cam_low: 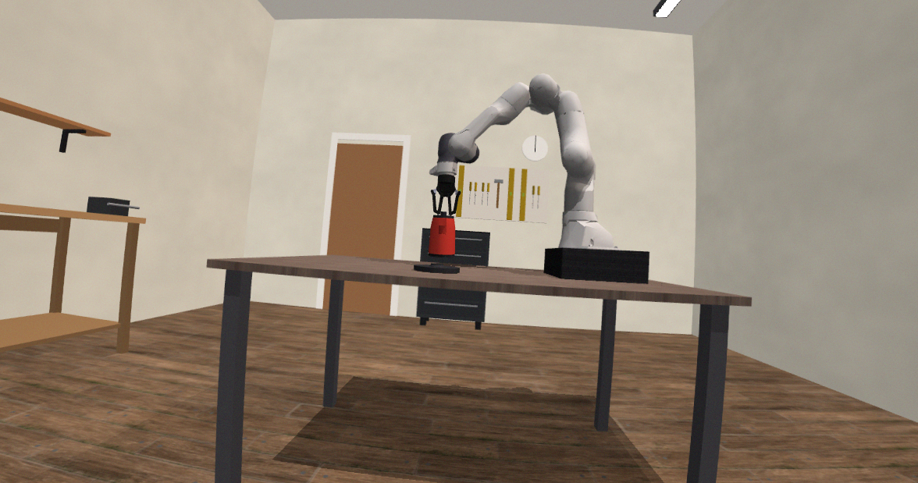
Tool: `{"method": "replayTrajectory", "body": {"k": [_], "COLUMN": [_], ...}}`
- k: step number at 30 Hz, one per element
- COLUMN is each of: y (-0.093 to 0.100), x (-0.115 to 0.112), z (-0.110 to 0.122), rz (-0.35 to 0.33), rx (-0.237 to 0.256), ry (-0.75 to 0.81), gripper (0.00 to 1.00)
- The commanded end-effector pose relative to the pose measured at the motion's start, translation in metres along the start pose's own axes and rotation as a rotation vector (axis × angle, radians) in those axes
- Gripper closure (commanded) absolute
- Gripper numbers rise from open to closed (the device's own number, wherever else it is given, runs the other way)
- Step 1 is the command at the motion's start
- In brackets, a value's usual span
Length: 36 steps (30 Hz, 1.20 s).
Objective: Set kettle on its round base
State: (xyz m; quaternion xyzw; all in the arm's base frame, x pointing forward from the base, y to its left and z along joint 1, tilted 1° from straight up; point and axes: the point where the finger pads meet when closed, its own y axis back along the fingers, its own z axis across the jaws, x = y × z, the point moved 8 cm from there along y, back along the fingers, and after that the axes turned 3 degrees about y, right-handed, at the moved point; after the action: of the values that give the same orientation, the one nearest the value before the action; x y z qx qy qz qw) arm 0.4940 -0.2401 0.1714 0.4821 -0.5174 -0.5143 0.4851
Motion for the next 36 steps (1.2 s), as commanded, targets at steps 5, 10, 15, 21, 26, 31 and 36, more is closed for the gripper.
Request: {"method": "replayTrajectory", "body": {"k": [5,10,15,21,26,31,36], "y": [0.005,0.005,0.005,0.005,0.005,0.005,0.005], "x": [-0.014,-0.026,-0.034,-0.054,-0.072,-0.084,-0.103], "z": [-0.005,-0.005,-0.005,-0.006,-0.006,-0.006,-0.007], "rz": [0.004,0.004,0.004,0.004,0.004,0.004,0.004], "rx": [0.015,0.015,0.015,0.015,0.015,0.015,0.015], "ry": [-0.011,-0.011,-0.011,-0.011,-0.011,-0.011,-0.011], "gripper": [1.00,1.00,1.00,1.00,1.00,1.00,1.00]}}
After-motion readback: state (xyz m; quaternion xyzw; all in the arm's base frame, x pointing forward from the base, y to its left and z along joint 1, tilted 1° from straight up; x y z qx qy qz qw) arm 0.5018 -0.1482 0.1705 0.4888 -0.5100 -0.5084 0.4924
